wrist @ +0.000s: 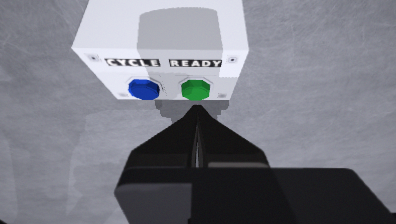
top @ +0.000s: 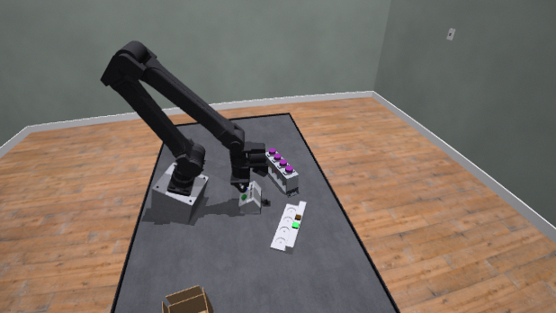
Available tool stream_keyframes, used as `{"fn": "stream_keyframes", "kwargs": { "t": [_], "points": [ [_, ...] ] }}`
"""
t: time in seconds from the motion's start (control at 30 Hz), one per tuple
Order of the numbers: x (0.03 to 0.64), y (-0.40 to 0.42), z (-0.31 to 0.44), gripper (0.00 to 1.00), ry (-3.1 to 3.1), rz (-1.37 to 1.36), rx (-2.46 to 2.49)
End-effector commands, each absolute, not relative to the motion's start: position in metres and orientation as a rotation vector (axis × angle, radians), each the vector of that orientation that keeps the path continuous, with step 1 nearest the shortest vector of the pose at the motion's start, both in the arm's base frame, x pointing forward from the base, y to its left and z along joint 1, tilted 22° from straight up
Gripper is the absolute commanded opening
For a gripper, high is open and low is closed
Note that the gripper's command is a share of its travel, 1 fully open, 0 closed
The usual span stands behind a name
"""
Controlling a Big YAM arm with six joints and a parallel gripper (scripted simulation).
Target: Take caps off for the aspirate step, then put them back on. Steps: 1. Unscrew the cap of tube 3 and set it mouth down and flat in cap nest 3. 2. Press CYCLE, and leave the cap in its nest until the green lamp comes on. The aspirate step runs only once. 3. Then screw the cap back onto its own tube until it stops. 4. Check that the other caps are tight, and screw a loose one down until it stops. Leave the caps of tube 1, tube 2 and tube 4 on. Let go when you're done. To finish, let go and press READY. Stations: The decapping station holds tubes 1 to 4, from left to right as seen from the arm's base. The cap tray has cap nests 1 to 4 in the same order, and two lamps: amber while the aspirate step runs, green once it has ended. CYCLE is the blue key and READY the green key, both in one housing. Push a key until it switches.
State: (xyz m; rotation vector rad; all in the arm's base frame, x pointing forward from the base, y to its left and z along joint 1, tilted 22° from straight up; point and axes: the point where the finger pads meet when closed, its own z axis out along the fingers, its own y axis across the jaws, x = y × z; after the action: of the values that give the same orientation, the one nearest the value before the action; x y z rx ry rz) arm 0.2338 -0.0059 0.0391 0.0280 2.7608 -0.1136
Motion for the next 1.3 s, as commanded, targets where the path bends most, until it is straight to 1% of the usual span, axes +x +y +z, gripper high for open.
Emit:
{"fn": "stream_keyframes", "kwargs": {
  "t": [0.0,1.27],
  "points": [
    [0.2385,-0.0099,0.0304,0.00,2.756,-0.118,0.023],
    [0.2480,-0.0027,0.0314,0.00,2.738,-0.111,0.024]
  ]
}}
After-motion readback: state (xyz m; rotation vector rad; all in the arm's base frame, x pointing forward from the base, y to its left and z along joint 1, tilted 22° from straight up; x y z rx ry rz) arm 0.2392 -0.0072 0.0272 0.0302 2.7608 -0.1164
